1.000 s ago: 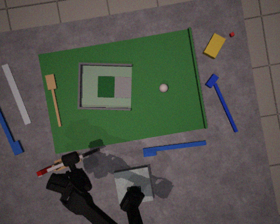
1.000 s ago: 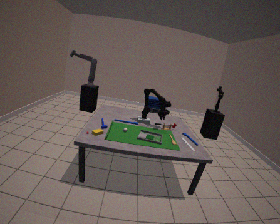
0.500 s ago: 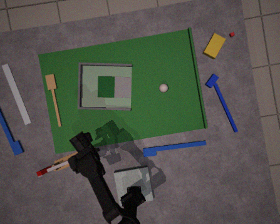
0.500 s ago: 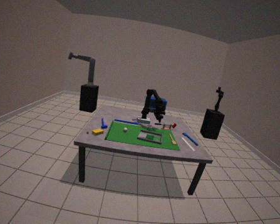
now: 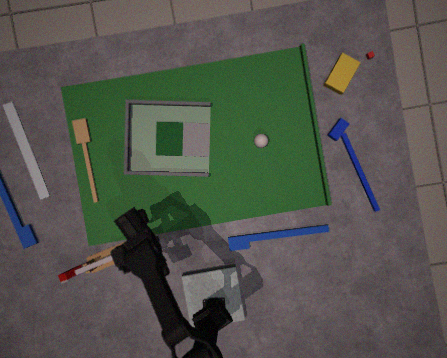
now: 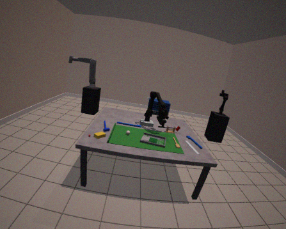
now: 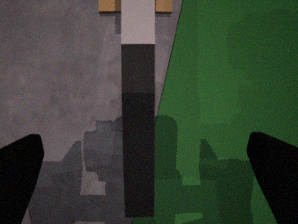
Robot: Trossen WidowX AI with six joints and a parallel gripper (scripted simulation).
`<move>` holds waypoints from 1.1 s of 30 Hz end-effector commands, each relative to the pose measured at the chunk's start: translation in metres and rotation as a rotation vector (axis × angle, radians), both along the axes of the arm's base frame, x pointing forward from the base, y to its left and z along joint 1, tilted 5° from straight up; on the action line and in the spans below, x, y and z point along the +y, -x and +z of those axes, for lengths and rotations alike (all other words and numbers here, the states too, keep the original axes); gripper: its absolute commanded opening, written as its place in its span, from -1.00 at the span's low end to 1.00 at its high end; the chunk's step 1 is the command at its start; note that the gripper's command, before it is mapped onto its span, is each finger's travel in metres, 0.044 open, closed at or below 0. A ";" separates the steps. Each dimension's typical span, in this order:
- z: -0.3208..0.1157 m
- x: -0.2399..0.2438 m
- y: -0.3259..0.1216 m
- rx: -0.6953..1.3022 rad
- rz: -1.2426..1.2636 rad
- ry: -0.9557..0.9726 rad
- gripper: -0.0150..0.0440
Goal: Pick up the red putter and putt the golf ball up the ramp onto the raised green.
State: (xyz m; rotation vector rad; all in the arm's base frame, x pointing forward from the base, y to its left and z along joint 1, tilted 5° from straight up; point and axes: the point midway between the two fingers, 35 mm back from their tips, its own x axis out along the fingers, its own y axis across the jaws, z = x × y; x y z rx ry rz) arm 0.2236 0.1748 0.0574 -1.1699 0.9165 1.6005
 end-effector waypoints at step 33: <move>-0.043 -0.001 0.003 0.005 0.003 0.002 0.64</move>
